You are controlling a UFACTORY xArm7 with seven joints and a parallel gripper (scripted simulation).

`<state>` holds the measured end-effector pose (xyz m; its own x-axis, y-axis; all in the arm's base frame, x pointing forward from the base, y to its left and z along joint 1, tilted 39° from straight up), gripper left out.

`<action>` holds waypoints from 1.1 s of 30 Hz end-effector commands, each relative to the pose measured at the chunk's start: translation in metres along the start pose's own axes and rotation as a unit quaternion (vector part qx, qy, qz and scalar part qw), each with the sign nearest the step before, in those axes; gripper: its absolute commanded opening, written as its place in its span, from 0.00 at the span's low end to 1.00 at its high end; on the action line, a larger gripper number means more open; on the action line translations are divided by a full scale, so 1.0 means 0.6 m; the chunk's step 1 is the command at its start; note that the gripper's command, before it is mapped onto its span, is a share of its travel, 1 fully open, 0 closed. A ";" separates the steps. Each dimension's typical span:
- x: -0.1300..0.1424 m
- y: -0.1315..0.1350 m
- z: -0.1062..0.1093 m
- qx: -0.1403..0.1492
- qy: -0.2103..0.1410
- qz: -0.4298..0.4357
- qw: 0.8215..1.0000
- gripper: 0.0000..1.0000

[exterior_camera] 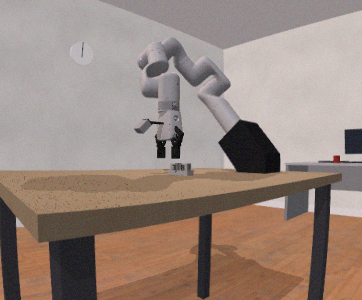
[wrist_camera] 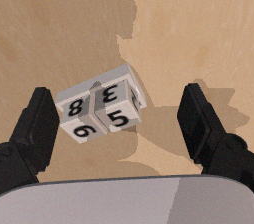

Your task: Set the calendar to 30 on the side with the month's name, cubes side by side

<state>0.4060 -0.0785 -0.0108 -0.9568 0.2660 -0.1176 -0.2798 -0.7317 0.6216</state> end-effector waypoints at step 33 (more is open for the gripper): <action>0.033 0.080 0.002 -0.002 0.003 -0.316 0.949 1.00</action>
Point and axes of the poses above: the point where the finger pads meet when closed, its own z axis back along the fingers, its own y axis across the jaws, x = y × z, the point moved 8 cm from there along z, back along the fingers
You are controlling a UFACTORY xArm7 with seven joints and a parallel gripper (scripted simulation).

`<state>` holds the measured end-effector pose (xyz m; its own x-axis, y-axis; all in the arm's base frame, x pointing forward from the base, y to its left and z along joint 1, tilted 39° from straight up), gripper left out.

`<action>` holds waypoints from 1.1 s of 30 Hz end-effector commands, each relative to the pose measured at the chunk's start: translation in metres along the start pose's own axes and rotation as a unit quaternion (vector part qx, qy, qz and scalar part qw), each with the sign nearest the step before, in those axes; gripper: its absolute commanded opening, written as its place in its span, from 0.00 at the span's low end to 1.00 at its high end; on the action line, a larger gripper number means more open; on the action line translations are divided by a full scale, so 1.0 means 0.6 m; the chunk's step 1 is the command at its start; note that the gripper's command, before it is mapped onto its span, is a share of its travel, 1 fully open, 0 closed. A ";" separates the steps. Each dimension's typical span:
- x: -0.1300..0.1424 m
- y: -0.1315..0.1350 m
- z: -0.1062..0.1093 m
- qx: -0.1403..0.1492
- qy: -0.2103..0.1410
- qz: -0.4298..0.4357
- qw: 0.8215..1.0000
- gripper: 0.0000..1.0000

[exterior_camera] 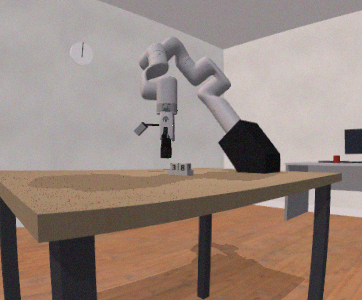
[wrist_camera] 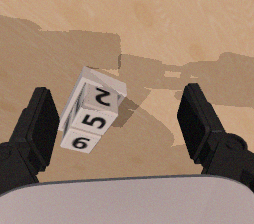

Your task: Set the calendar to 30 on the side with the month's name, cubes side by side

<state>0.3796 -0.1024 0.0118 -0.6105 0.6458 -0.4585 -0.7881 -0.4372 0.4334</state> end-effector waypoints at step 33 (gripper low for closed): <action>-0.011 0.046 -0.026 -0.003 0.003 -0.139 0.990 1.00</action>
Point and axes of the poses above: the point where the finger pads meet when closed, its own z axis back along the fingers, its own y axis across the jaws, x = y × z, the point moved 8 cm from there along z, back along the fingers
